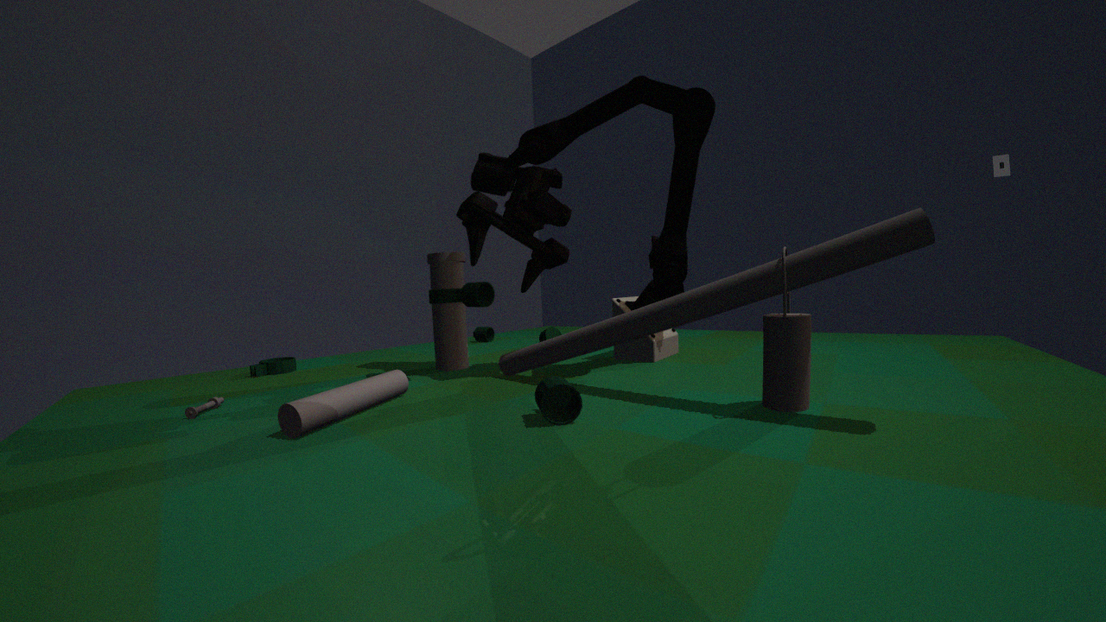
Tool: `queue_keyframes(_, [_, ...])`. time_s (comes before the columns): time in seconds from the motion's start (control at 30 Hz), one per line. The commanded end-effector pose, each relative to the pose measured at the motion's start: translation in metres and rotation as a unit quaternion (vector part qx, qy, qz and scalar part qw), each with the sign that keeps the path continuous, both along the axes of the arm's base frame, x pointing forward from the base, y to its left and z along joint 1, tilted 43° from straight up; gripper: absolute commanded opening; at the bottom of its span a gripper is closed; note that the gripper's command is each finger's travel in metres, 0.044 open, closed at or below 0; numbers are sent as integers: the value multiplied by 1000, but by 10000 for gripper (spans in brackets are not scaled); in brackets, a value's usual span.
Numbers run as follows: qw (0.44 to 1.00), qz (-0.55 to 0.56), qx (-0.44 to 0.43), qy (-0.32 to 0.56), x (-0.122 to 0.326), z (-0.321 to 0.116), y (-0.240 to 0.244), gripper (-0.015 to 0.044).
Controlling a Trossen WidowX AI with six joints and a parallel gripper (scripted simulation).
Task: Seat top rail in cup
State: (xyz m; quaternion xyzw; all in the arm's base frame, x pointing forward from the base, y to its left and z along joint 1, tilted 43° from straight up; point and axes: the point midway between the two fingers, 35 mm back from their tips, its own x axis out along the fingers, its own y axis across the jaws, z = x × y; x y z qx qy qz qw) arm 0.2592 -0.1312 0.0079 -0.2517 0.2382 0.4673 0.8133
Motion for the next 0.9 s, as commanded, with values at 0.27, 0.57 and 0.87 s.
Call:
queue_keyframes(0.27, [856, -333, 223, 327, -17, 105, 15, 440])
queue_keyframes(0.57, [788, -395, 267, 389, -24, 126, 23, 440])
queue_keyframes(0.87, [760, -411, 275, 421, -22, 122, 27, 440])
